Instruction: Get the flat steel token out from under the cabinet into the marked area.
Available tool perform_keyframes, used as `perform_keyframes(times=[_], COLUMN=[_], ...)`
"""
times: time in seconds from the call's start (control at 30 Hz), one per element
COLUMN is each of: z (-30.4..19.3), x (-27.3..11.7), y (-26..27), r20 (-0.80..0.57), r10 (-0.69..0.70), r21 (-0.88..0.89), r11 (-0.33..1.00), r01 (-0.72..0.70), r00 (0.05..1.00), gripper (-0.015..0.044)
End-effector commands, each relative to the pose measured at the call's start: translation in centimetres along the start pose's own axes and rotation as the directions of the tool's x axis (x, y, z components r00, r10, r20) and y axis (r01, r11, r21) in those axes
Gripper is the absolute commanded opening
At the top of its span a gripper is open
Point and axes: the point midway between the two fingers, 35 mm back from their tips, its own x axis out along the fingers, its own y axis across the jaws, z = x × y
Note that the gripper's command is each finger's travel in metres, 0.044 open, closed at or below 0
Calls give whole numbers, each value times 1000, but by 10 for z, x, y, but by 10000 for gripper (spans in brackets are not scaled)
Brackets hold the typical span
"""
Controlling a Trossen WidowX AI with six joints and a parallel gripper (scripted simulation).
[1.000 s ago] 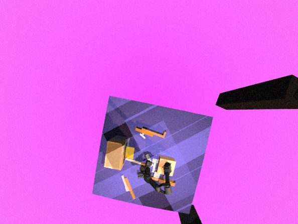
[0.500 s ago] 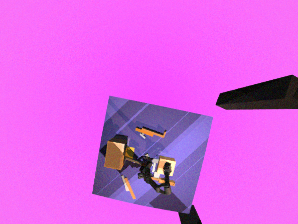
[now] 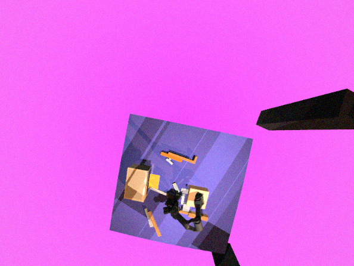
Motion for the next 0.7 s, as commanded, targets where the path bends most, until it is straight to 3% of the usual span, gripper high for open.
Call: perform_keyframes(times=[0.0, 0.67], z=[-1, 10], x=[0, 2], y=[5, 11], r20=[-8, -14], r10=[0, -6], r21=[9, 32], r11=[1000, 999], r01=[0, 6], r00=[1000, 1000], gripper=[0, 0])
